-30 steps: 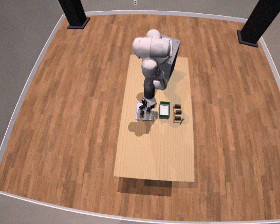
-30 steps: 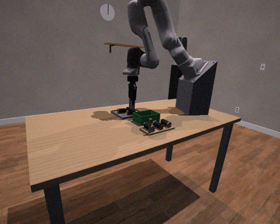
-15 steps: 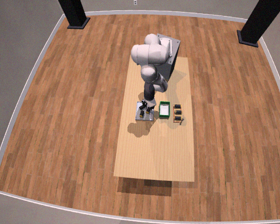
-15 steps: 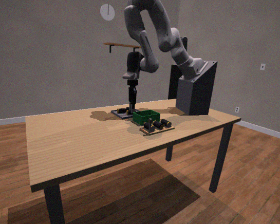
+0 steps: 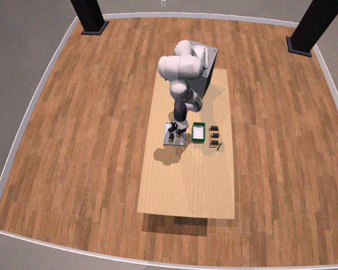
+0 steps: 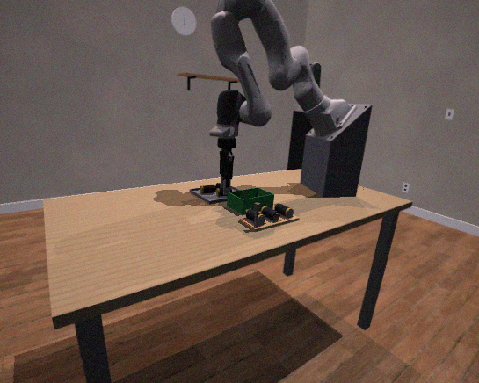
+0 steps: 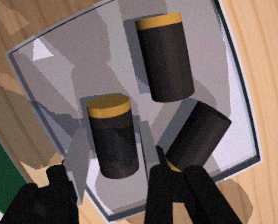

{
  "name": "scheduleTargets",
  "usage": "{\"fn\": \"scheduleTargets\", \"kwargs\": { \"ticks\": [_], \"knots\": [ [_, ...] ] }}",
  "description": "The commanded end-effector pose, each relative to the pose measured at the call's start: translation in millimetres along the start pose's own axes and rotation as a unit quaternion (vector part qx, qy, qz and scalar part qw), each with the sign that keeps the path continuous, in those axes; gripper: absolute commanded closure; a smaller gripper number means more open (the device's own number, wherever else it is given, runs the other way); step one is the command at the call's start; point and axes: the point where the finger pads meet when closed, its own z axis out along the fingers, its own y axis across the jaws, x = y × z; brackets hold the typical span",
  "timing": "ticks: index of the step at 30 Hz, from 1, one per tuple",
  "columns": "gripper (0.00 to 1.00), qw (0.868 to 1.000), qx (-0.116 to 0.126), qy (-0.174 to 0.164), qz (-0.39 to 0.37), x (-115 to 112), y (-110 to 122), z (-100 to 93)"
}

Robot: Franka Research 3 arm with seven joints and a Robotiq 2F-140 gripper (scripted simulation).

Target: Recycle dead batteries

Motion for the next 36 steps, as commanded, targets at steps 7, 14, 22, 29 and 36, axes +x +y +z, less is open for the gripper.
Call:
{"fn": "scheduleTargets", "kwargs": {
  "ticks": [7,14,22,29,36],
  "knots": [
    [0.71,1.000,0.000,0.004,-0.007,3.6,0.9,3.9],
    [0.84,1.000,0.000,0.004,-0.007,3.6,0.9,3.9],
    [0.84,1.000,0.000,0.004,-0.007,3.6,0.9,3.9],
    [0.84,1.000,0.000,0.004,-0.007,3.6,0.9,3.9],
    [0.84,1.000,0.000,0.004,-0.007,3.6,0.9,3.9]
  ]
}}
